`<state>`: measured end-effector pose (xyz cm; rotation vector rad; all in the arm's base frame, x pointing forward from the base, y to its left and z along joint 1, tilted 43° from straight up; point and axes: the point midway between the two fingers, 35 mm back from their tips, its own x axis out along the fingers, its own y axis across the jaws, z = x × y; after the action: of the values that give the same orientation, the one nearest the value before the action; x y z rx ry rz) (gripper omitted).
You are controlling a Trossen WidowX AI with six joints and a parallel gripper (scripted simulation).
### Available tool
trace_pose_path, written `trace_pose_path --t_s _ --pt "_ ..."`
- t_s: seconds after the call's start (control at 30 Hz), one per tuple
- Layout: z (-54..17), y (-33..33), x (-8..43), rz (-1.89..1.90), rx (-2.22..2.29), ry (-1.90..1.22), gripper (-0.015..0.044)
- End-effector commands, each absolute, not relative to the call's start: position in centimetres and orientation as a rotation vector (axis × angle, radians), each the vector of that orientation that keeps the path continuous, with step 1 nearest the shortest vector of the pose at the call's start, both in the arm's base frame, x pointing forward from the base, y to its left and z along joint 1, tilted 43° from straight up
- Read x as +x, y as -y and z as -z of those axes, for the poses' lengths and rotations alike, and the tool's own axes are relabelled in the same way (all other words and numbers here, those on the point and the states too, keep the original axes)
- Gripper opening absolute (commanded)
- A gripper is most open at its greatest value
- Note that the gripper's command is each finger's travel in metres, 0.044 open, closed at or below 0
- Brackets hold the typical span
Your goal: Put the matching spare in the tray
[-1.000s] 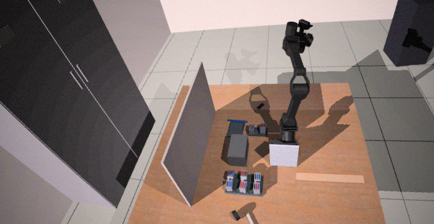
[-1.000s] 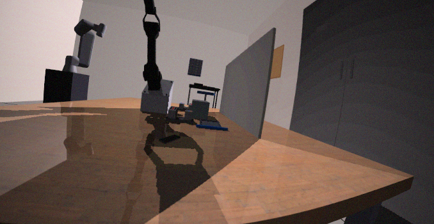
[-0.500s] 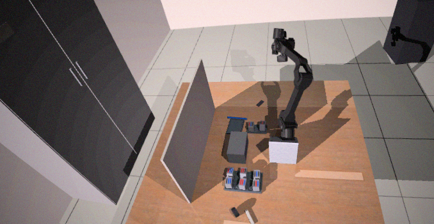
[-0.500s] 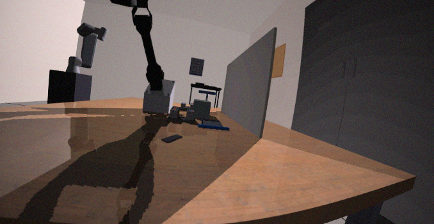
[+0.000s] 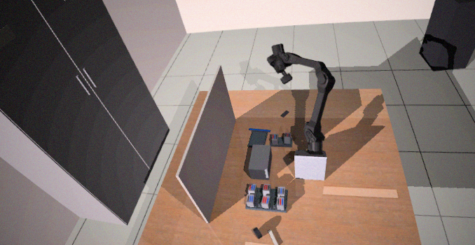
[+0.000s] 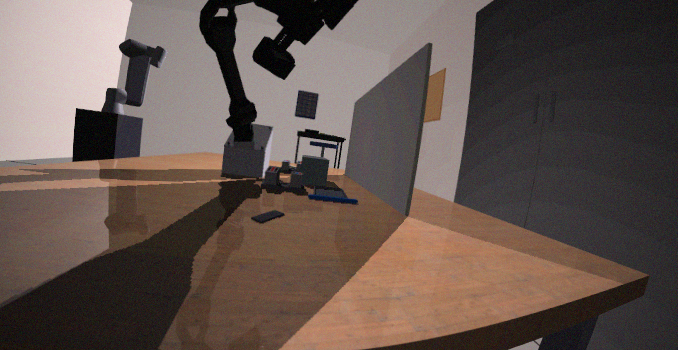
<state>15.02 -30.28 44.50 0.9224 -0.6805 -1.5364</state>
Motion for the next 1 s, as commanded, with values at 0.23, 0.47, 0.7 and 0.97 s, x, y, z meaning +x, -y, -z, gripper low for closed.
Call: trace_pose_path --t_s 0.23,0.47,0.7,0.97 --pt "-34.3 25.8 29.0 1.419 0.725 -0.063 0.0440" --pt "-27.2 20.3 34.9 1.290 0.553 -0.451 0.0440" --pt "-21.9 15.4 37.7 1.181 0.410 -0.695 0.0440" --pt "-14.5 8.6 39.4 1.007 0.086 -1.085 0.0440"
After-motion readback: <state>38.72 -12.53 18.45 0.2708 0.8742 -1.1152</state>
